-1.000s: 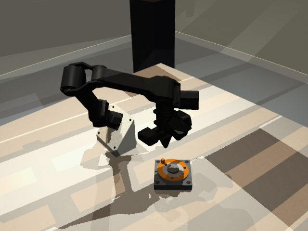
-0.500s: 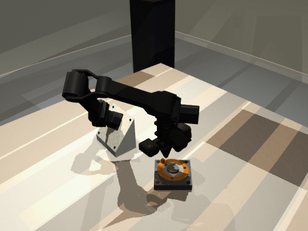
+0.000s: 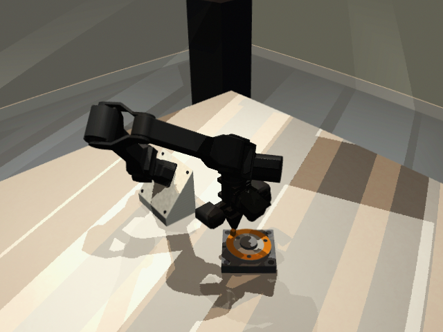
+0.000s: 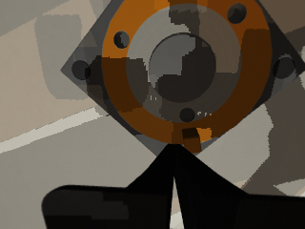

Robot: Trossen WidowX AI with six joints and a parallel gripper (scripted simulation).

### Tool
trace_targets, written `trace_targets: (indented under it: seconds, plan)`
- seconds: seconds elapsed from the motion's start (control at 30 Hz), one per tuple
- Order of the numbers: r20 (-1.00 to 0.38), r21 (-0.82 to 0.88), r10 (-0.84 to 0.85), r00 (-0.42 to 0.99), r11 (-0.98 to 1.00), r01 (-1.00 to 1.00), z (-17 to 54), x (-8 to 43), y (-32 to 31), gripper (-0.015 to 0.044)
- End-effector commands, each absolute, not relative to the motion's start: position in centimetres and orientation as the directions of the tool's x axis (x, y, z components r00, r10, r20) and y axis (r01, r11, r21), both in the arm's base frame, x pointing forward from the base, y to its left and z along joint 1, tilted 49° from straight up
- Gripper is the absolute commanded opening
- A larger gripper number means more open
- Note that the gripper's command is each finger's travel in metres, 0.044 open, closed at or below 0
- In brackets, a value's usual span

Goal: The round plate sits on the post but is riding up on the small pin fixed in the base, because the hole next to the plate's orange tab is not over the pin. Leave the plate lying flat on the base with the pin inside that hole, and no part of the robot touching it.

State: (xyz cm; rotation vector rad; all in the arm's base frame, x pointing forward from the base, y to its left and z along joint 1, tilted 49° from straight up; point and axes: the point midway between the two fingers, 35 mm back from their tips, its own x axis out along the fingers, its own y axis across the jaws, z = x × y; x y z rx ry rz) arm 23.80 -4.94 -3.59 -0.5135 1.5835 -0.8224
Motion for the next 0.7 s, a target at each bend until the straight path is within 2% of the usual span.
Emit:
trace_targets:
  seconds: [0.0,0.67]
  plan:
    - [-0.658,-0.752,-0.731,-0.179,0.647,0.123,-3.0,23.7,-5.4,0.0000]
    - [-0.657,-0.753,-0.732,-0.180,0.646,0.123,-1.7,24.0,-6.7,0.0000]
